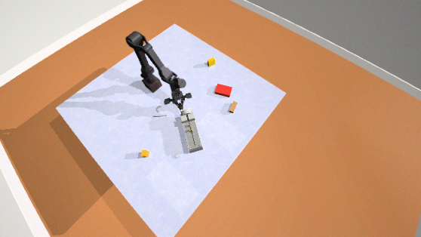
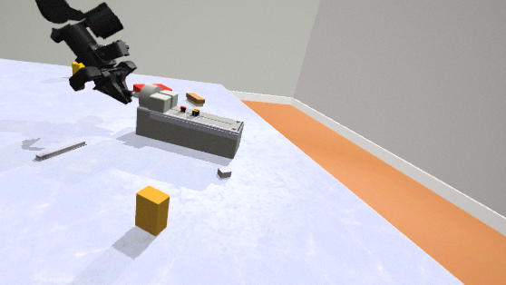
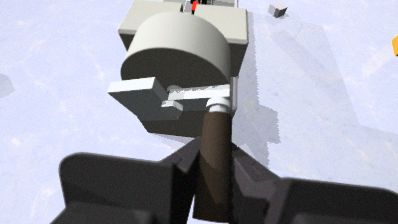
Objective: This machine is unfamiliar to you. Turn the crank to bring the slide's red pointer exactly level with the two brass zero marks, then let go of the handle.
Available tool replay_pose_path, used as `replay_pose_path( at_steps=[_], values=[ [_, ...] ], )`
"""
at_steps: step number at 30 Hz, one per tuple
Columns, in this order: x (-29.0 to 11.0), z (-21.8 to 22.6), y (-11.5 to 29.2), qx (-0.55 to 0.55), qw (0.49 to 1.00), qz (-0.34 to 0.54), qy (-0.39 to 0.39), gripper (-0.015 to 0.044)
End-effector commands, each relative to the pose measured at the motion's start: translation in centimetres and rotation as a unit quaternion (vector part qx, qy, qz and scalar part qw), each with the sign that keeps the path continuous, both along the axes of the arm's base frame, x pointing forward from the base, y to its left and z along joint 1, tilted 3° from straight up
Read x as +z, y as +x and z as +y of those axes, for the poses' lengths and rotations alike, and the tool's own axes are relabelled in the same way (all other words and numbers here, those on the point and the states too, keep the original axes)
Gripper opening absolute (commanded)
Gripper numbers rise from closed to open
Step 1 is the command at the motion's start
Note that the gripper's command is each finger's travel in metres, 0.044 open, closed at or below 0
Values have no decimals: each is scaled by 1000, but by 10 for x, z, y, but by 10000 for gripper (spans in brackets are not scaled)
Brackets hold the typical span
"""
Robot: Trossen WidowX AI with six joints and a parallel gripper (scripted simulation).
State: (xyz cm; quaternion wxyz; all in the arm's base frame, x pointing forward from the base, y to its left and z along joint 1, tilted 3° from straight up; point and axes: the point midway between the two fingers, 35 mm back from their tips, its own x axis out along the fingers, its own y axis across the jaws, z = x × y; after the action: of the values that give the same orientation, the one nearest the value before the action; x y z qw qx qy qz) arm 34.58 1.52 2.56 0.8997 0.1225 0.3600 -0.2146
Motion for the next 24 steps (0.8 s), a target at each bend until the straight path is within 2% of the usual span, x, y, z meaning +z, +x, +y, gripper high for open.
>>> replay_pose_path(
  at_steps=[1,24],
  values=[
    [-9,-2,-1,0,1000,8,-1,0],
    [-38,19,10,0,1000,8,0,0]
  ],
)
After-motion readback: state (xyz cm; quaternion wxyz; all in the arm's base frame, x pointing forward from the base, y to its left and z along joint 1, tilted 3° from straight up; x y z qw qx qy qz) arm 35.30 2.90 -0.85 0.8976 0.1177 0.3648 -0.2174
